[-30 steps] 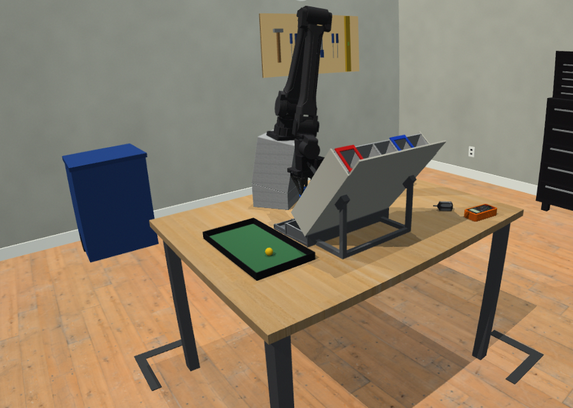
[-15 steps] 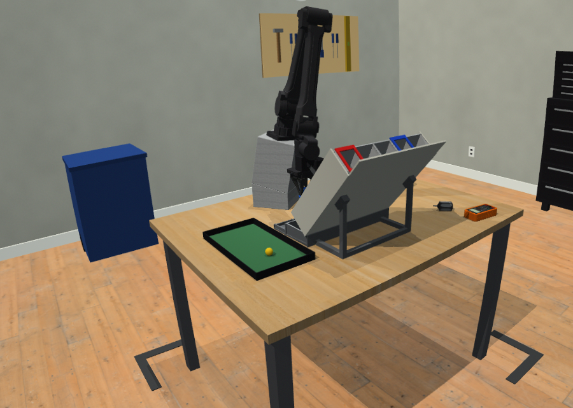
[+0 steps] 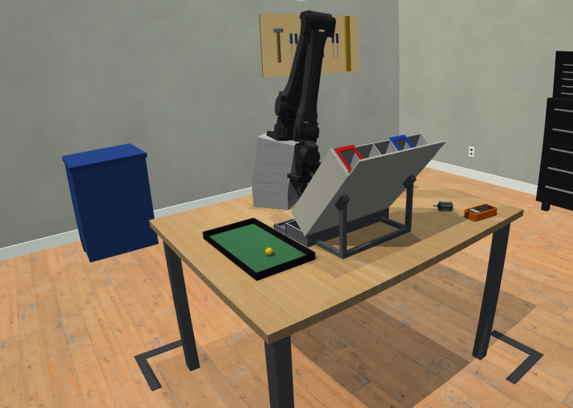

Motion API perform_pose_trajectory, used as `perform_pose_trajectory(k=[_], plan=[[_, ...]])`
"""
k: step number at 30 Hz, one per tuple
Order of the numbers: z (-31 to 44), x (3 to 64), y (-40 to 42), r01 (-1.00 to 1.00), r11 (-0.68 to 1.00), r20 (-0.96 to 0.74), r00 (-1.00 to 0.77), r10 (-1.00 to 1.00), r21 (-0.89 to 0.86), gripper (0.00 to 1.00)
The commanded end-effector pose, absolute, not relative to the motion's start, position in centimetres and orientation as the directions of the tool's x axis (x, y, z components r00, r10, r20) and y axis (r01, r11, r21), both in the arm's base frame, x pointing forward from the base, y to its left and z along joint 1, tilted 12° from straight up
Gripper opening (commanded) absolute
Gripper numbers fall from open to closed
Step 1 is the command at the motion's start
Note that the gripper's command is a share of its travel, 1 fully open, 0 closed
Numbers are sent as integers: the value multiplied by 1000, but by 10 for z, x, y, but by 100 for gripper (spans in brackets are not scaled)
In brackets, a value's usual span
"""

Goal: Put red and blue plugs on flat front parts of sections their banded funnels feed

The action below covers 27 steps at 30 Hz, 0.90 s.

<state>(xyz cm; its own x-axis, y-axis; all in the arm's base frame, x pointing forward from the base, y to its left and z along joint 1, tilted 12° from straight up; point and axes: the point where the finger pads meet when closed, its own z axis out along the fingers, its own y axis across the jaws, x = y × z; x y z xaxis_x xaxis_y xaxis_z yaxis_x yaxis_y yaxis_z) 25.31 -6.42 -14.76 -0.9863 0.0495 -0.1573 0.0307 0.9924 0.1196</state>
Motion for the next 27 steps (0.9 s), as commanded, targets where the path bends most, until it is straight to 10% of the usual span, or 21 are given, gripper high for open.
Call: perform_pose_trajectory(k=[1,27], plan=[[-155,260,-63,33,993,-169,-984,52,116,0],[-198,265,-60,34,993,-167,-985,53,116,0]])
